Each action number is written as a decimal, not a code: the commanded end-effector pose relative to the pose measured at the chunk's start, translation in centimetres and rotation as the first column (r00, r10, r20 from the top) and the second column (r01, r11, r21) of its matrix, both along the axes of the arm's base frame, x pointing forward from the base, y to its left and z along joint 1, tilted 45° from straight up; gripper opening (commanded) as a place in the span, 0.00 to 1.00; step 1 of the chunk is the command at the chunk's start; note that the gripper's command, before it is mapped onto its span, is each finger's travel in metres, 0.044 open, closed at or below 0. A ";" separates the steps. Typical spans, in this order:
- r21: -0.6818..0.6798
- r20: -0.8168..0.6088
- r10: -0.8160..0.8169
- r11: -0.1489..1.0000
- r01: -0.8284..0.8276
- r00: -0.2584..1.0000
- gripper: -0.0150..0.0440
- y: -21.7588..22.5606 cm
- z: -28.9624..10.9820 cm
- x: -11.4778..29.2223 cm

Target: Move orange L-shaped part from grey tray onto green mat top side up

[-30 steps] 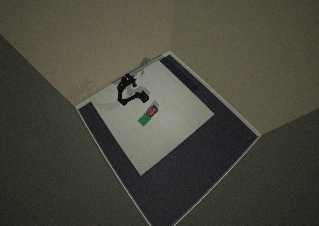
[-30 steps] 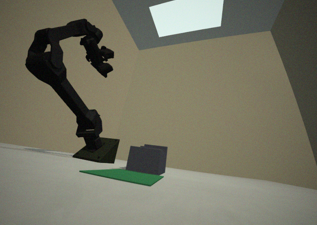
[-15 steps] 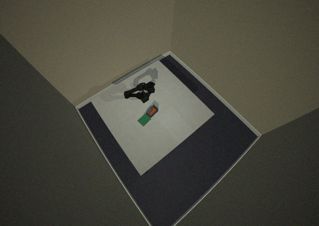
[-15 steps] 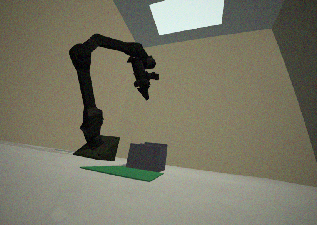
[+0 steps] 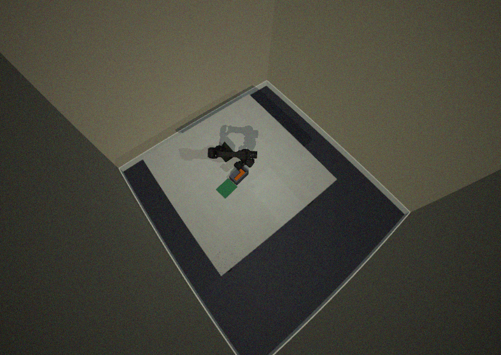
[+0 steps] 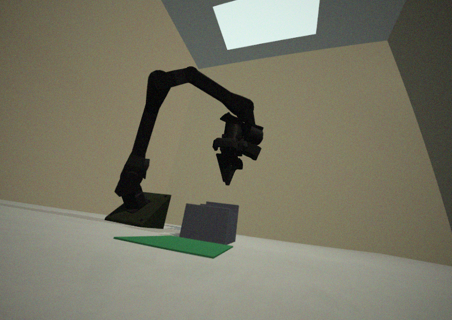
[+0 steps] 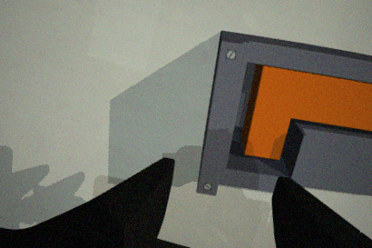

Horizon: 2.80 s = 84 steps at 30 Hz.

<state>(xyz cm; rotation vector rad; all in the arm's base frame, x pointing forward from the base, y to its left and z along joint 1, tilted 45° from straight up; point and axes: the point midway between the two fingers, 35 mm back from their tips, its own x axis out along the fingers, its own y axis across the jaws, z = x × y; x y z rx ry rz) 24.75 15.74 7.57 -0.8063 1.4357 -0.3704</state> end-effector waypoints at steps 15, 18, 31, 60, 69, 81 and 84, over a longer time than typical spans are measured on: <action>-0.017 -0.001 0.011 1.000 -0.011 1.000 0.56 -5.3 -5.4 1.2; -0.017 -0.001 0.011 1.000 -0.011 1.000 0.56 -5.5 -5.6 1.3; -0.017 0.000 0.012 1.000 -0.012 1.000 0.56 -7.0 -7.2 1.6; -0.017 0.000 0.011 1.000 -0.011 1.000 0.56 -5.9 -7.7 1.2; -0.014 -0.003 0.012 1.000 -0.012 1.000 0.56 -0.8 -1.1 0.4; -0.015 -0.002 0.021 1.000 -0.021 1.000 0.56 -0.2 -0.4 0.2; -0.015 -0.002 0.021 1.000 -0.021 1.000 0.56 -0.2 -0.4 0.2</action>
